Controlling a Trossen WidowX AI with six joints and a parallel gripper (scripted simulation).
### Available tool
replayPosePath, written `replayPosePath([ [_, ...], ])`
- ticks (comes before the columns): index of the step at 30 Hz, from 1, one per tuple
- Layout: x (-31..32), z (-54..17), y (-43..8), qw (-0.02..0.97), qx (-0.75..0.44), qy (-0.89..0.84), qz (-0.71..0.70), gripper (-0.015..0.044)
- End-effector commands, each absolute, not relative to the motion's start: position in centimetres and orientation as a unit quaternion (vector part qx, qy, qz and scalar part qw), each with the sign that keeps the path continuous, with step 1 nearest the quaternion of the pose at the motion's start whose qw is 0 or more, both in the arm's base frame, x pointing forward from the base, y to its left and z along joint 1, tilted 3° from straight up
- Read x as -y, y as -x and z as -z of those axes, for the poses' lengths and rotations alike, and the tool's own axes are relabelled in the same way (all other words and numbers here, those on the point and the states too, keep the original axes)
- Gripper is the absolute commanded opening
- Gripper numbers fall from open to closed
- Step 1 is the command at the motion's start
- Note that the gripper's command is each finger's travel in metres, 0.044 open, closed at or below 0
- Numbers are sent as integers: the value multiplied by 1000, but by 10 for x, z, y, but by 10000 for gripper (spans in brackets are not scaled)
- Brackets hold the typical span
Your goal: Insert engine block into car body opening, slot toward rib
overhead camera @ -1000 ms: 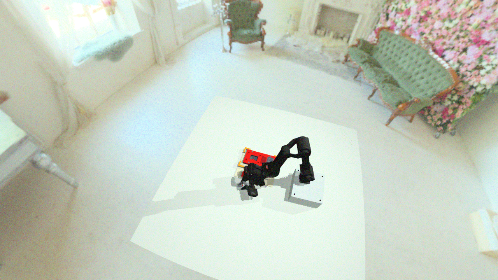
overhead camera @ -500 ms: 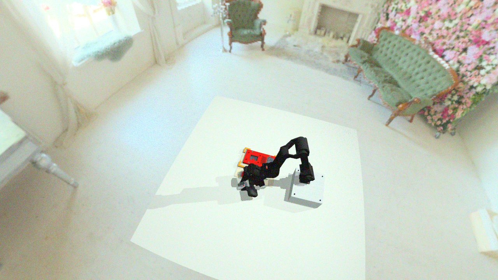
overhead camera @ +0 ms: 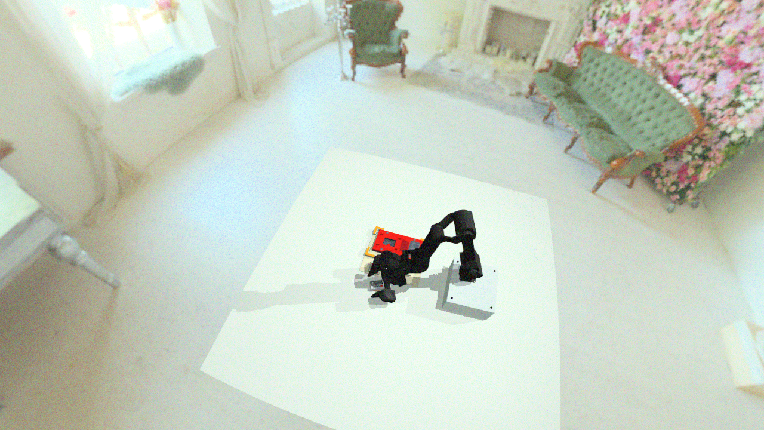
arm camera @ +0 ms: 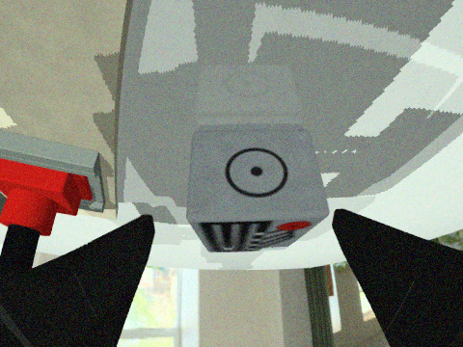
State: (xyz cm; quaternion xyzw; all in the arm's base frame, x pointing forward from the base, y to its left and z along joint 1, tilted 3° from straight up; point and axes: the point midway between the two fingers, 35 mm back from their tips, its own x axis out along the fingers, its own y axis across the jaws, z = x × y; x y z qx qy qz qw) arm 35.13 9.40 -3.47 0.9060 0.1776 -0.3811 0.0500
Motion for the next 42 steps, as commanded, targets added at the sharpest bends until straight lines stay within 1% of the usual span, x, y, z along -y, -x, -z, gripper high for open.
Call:
replayPosePath([
  [1, -90, 26, -343, 49, -177, -906, 382, 440],
  [9, -82, 6, -323, 49, -177, -905, 383, 440],
  [29, -83, 7, -328, 49, -176, -906, 383, 440],
  [36, -87, 6, -349, 63, -168, -861, 475, 440],
  [42, -89, -8, -357, 80, -161, -810, 558, 440],
])
